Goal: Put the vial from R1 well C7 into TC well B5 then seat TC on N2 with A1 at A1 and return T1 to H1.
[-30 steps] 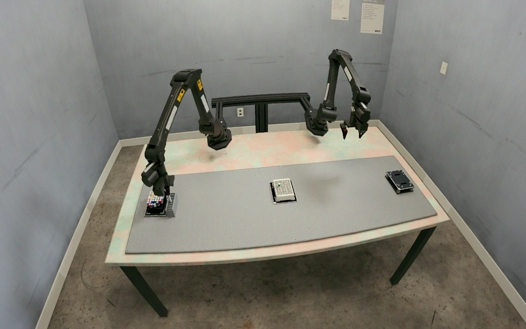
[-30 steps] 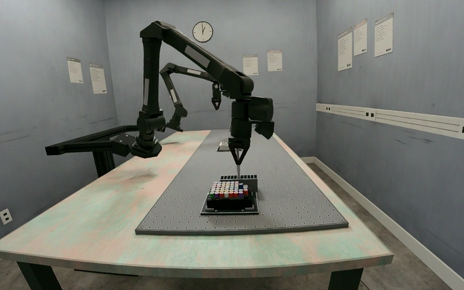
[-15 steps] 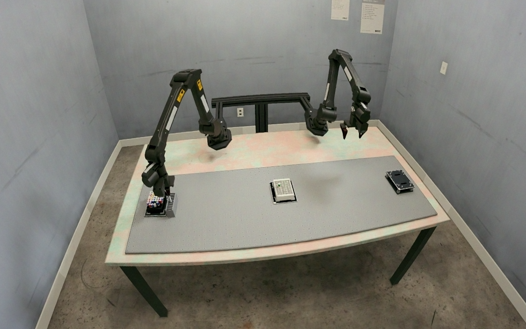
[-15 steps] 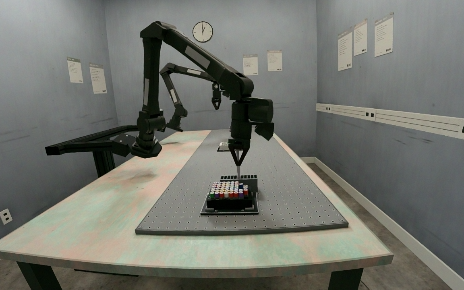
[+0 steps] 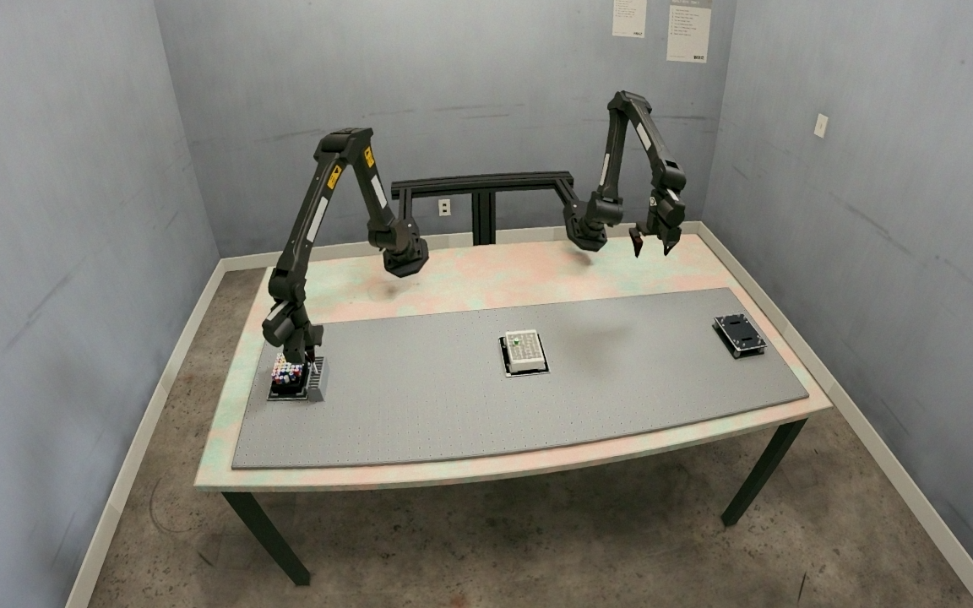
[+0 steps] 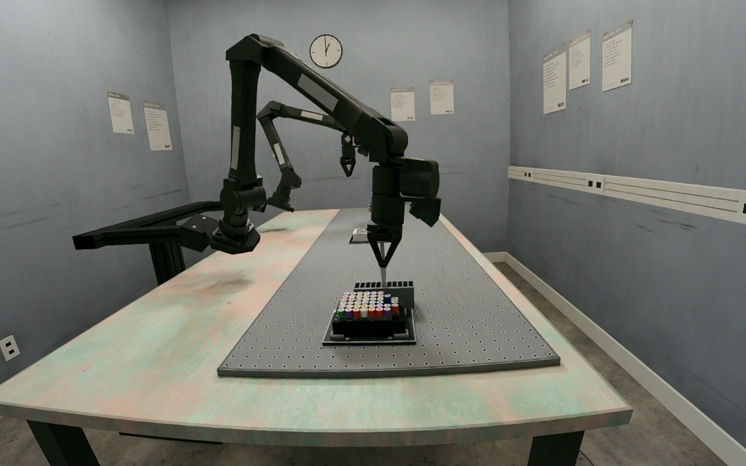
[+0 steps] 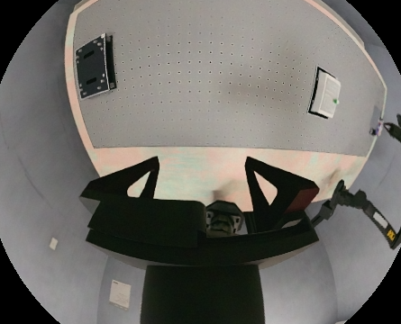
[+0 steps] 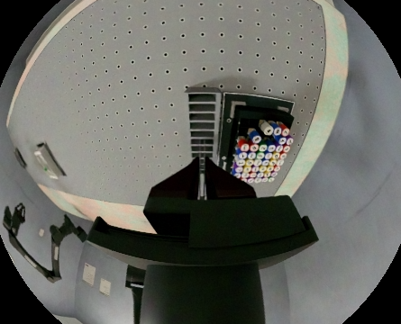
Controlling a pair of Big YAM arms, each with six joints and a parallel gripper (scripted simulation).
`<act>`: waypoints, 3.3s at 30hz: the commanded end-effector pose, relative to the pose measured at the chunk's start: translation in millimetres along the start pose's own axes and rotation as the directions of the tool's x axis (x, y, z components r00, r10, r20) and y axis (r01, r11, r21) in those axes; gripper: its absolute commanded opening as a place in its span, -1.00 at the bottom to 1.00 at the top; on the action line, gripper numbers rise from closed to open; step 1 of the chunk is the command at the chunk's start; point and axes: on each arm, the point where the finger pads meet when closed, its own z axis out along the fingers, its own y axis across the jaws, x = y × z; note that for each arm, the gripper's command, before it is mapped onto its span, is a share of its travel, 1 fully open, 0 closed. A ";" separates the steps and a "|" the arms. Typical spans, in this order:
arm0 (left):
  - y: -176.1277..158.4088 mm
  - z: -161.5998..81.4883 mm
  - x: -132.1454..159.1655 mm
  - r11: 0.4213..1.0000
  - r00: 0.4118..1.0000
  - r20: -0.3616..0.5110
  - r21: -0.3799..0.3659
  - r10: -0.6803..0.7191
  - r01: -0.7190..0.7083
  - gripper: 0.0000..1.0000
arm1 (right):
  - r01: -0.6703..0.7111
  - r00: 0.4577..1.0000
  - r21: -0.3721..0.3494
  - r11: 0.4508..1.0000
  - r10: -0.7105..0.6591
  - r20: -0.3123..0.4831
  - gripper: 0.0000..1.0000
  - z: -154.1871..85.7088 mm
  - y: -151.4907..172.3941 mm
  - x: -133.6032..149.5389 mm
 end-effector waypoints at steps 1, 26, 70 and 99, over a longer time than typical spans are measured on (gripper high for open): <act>3.6 -12.5 -10.0 1.000 0.999 0.038 0.003 0.004 -0.004 1.00 | -0.001 1.000 0.014 1.000 0.001 0.027 -0.86 -10.6 -6.5 -9.5; 3.6 -12.5 -10.0 1.000 0.999 0.038 0.003 0.004 -0.004 1.00 | -0.001 1.000 0.014 1.000 0.001 0.027 -0.52 -10.6 -6.4 -9.5; 3.6 -12.5 -10.0 1.000 0.999 0.038 0.003 0.004 -0.004 1.00 | -0.002 0.998 0.028 1.000 0.000 0.062 -0.52 -92.6 -7.1 -11.7; 3.6 -12.5 -10.0 1.000 0.999 0.038 0.003 0.004 -0.004 1.00 | 0.030 0.994 0.009 1.000 -0.031 0.103 -0.52 -99.2 36.9 29.4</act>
